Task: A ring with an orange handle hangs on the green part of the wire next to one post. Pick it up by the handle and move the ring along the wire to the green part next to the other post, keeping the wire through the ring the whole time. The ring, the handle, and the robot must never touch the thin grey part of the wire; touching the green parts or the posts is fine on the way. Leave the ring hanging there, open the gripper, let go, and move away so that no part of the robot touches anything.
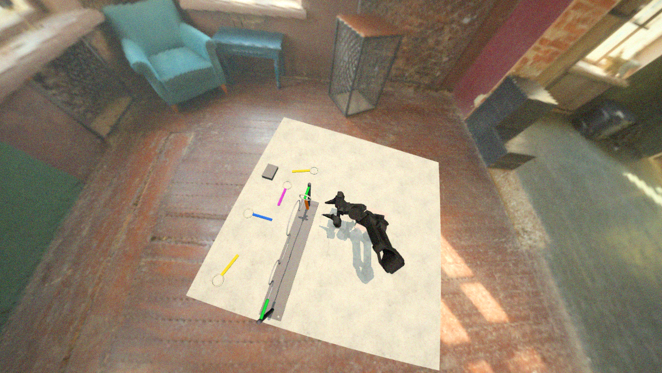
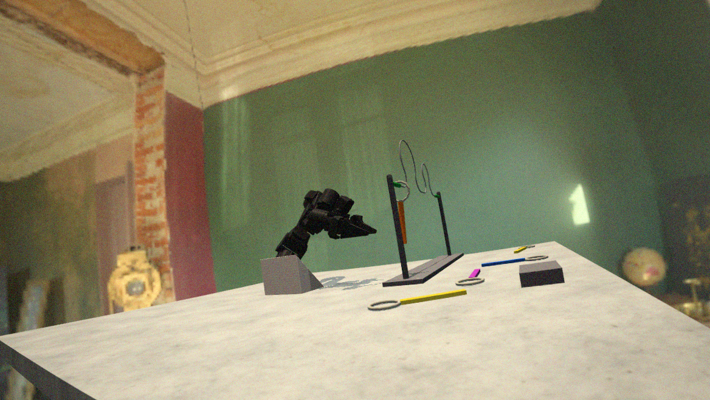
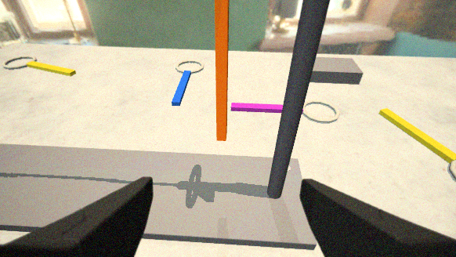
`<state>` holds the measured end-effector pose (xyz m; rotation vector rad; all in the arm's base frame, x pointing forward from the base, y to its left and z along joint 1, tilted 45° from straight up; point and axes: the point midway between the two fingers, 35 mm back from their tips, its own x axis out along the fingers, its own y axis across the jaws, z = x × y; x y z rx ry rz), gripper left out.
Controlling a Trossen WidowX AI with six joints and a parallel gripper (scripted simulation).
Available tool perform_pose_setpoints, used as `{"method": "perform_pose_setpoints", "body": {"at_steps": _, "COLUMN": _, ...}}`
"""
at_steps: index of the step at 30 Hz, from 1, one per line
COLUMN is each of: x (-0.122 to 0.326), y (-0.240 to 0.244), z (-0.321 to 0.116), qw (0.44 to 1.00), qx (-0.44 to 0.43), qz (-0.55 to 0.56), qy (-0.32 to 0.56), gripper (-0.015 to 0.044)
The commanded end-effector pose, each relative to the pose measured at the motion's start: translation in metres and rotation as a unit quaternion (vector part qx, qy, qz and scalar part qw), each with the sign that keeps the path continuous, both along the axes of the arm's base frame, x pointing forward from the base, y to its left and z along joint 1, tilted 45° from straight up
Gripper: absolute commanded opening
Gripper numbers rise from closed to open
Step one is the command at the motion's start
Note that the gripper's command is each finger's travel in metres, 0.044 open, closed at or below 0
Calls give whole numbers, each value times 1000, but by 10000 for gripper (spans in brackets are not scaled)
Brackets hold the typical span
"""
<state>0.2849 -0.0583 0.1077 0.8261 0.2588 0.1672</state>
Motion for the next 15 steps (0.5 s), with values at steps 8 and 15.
{"method": "perform_pose_setpoints", "body": {"at_steps": 8, "x": -7, "y": 1, "z": 1, "qw": 1000, "qx": -2, "qz": 3, "qy": -2, "gripper": 440}}
{"method": "perform_pose_setpoints", "body": {"at_steps": 15, "x": -7, "y": 1, "z": 1, "qw": 1000, "qx": -2, "qz": 3, "qy": -2, "gripper": 440}}
